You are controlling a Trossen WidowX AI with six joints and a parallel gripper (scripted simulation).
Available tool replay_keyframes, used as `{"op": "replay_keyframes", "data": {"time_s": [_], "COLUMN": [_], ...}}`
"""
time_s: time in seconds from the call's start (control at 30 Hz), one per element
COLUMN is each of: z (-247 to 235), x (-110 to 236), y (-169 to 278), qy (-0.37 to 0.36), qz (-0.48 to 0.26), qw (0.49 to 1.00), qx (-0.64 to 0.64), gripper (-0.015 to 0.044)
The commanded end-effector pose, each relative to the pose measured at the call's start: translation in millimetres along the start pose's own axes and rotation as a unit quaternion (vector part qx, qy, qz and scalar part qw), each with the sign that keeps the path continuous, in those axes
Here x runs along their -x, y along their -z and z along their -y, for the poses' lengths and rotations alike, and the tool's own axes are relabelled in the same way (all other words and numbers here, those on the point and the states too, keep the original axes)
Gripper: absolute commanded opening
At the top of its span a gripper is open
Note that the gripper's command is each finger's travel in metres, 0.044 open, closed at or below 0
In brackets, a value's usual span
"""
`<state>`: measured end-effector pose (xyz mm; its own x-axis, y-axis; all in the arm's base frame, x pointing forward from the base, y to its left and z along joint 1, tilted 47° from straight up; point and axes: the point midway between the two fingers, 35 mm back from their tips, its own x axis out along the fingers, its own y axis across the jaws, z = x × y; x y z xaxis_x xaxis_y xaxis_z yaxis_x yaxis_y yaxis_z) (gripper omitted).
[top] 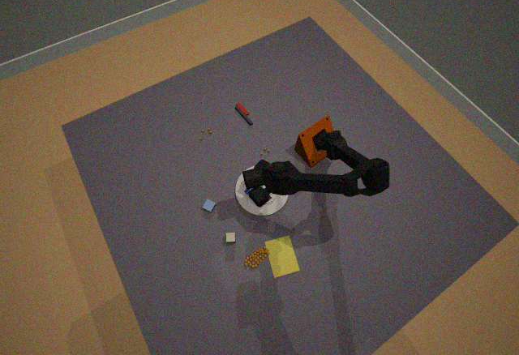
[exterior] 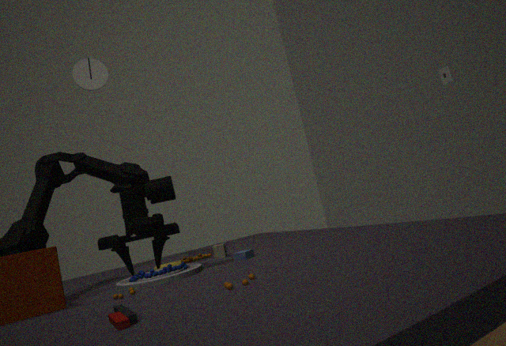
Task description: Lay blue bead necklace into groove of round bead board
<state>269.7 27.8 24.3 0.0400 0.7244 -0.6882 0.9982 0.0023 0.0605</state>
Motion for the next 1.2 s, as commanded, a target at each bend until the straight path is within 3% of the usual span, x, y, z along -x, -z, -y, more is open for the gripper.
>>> {"op": "replay_keyframes", "data": {"time_s": [0.0,0.03,0.93,1.0,1.17], "z": [-0.3,0.1,0.1,0.9,6.3], "x": [1.4,0.5,1.4,2.4,9.0], "y": [0.4,0.0,0.0,0.0,0.1], "qy": [0.000,0.000,0.000,0.000,-0.001], "qz": [-0.001,0.000,-0.001,-0.001,0.000], "qw": [1.000,1.000,1.000,1.000,0.967], "qx": [-0.001,-0.001,-0.001,0.030,0.255], "gripper": [0.0420,0.0440,0.0440,0.0387,0.0256]}}
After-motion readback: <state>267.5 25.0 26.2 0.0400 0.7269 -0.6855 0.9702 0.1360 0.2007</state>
